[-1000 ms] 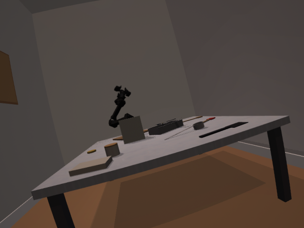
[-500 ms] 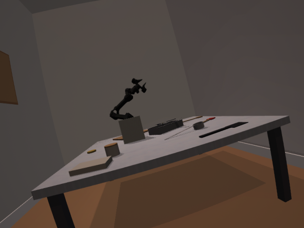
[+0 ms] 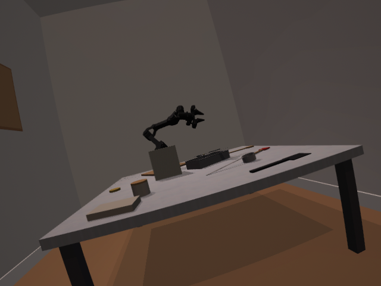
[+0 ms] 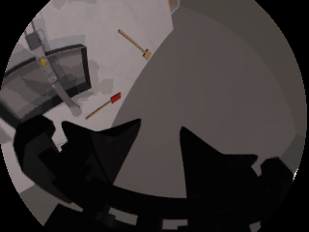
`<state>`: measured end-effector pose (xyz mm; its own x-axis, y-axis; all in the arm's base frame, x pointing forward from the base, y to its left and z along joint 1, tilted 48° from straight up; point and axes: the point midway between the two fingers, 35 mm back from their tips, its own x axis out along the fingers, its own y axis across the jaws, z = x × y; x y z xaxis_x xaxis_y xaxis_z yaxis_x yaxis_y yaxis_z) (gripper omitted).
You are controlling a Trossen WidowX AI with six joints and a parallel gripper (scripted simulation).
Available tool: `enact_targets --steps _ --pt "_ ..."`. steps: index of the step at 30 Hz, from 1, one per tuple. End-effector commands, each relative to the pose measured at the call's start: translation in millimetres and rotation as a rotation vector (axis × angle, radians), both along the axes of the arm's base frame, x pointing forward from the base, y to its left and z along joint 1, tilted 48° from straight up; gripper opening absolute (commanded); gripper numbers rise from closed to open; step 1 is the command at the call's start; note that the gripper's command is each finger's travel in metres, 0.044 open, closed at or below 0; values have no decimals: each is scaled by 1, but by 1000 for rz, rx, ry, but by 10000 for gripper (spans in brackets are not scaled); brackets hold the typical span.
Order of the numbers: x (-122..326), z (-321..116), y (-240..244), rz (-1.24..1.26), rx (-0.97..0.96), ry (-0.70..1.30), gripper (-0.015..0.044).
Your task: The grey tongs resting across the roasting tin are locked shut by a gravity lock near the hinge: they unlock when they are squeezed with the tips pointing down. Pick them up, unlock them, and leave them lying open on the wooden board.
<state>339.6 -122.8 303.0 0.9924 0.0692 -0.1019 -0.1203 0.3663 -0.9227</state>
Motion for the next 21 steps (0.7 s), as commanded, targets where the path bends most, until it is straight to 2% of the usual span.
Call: enact_targets --steps 1,6,11,21 --pt "10 -68 25 189 -18 161 260" --pt "4 -142 66 464 -6 296 260" --pt "-21 -199 111 740 68 348 260" --pt "-32 -210 124 811 101 347 260"
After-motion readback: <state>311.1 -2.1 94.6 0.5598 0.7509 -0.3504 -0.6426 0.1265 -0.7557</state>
